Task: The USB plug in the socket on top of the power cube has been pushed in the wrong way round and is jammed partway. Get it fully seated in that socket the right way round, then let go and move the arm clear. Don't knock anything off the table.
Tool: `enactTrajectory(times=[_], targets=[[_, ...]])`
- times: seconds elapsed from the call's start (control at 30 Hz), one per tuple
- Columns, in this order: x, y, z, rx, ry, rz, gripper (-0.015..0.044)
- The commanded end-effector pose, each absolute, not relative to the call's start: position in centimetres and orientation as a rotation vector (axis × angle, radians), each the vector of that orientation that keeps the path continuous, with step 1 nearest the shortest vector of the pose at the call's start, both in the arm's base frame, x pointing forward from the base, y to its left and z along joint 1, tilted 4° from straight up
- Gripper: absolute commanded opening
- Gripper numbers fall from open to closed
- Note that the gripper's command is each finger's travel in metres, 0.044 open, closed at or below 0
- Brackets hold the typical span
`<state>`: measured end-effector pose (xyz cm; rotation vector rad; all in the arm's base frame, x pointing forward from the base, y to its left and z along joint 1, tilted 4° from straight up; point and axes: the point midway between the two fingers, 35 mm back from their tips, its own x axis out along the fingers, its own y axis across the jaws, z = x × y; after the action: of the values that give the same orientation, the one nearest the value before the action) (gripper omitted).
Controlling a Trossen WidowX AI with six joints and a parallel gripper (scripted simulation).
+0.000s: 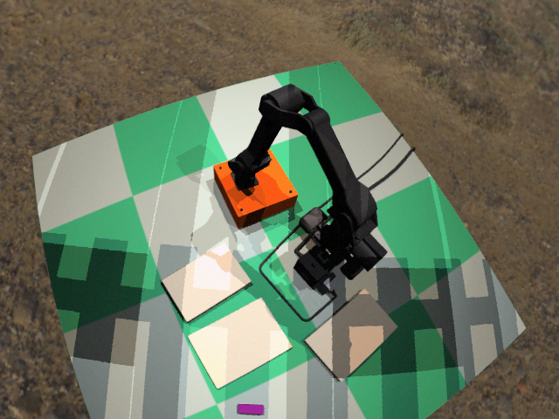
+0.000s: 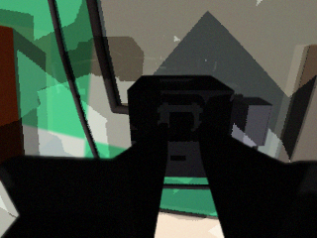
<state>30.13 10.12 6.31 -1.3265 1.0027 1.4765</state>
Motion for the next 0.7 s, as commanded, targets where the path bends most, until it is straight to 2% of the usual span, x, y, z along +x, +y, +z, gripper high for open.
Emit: enactTrajectory(times=[0.0,0.67], targets=[[30.12,10.12,6.34,-1.327,1.002,1.476,0.0095],[30.16,10.08,7.22,-1.327,1.002,1.476,0.0095]])
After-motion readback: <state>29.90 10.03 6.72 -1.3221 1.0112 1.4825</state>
